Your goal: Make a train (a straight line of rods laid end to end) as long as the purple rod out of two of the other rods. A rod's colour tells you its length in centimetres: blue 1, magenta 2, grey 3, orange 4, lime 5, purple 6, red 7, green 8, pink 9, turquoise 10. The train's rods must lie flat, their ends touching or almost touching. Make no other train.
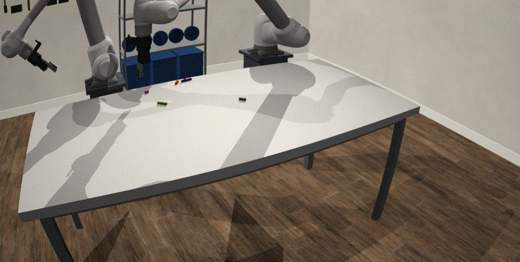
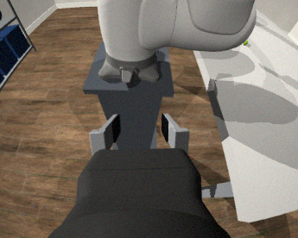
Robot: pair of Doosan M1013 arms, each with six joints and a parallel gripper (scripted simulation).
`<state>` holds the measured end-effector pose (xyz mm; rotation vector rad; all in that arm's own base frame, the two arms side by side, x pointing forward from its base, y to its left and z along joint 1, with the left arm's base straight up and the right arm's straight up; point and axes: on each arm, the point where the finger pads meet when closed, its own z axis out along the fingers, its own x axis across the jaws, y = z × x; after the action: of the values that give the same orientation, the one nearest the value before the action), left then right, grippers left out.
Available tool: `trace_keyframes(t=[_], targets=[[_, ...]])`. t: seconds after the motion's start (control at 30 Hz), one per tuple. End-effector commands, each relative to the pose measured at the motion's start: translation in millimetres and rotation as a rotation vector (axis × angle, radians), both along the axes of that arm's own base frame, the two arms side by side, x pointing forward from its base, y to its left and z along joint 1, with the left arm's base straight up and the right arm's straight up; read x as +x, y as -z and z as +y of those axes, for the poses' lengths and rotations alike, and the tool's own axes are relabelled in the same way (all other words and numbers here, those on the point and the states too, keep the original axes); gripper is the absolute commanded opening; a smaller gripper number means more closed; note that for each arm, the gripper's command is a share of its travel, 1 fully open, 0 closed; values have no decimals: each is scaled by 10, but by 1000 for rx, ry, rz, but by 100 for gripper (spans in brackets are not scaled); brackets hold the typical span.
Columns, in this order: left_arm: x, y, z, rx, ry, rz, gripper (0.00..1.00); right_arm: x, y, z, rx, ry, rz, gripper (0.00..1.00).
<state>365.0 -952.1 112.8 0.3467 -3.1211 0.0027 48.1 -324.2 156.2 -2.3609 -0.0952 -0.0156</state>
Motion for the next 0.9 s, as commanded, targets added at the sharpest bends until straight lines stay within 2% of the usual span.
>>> trace_keyframes(t=[0.0,0.27,0.33,0.53,0.7,0.87], targets=[[-2,165,0,3,-2,-3,24,-38,-26,24,7,-8,3,100],[-4,516,1,3,-2,-3,24,-38,-26,24,7,-8,3,100],[-4,516,1,3,-2,-3,24,-38,-26,24,7,-8,3,100],[-5,736,2,3,-2,-3,24,-38,-26,24,7,-8,3,100],[-5,820,2,3,-2,-3,24,-38,-26,24,7,-8,3,100],[0,815,-12,0,-2,-4,24,-38,-26,24,7,-8,3,100]])
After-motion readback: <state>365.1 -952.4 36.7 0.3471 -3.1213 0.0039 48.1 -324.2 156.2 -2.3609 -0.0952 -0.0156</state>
